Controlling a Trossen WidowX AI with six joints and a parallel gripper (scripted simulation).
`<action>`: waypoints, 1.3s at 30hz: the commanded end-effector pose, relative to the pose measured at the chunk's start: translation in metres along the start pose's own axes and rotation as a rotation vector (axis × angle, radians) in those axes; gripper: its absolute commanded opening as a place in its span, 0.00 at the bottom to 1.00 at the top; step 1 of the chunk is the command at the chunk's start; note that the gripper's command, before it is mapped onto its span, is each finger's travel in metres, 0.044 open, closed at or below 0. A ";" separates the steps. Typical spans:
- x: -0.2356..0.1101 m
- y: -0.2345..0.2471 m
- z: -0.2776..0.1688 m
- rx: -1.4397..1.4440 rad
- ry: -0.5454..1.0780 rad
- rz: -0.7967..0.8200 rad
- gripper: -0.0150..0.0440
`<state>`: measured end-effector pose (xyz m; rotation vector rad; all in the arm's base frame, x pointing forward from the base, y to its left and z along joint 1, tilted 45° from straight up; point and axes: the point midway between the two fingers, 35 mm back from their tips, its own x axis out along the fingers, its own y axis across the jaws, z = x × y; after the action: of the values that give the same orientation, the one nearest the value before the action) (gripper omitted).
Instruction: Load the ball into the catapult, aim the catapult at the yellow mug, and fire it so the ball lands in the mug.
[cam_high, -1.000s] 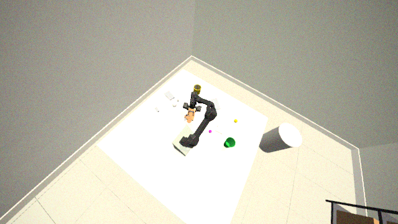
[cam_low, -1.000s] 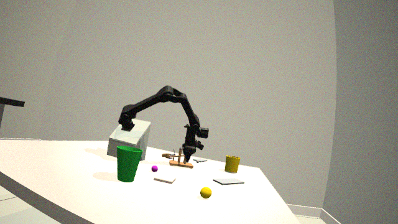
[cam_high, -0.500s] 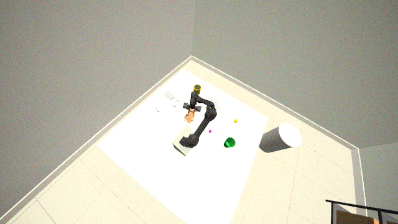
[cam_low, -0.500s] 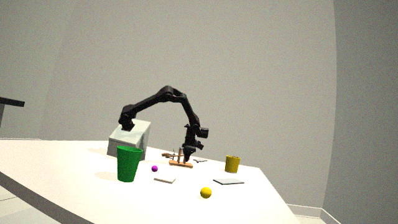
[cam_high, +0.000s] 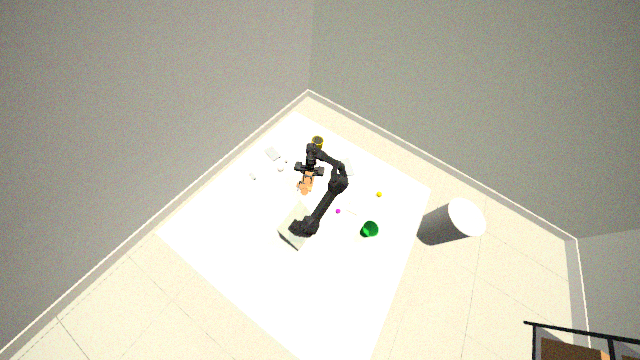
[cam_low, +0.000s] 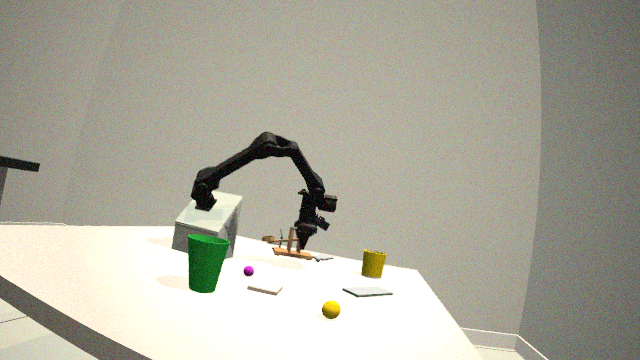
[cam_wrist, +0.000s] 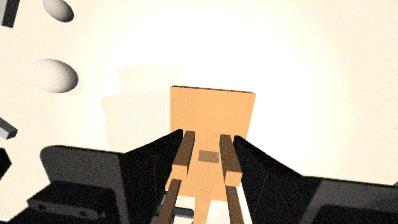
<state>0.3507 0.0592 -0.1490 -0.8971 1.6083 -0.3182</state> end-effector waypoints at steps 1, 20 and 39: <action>0.004 0.000 0.002 0.001 -0.005 0.002 0.25; 0.035 -0.001 0.002 -0.001 -0.004 0.000 0.25; 0.040 -0.001 0.002 0.007 0.001 0.004 0.61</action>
<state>0.3522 0.0307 -0.1780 -0.8909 1.6093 -0.3205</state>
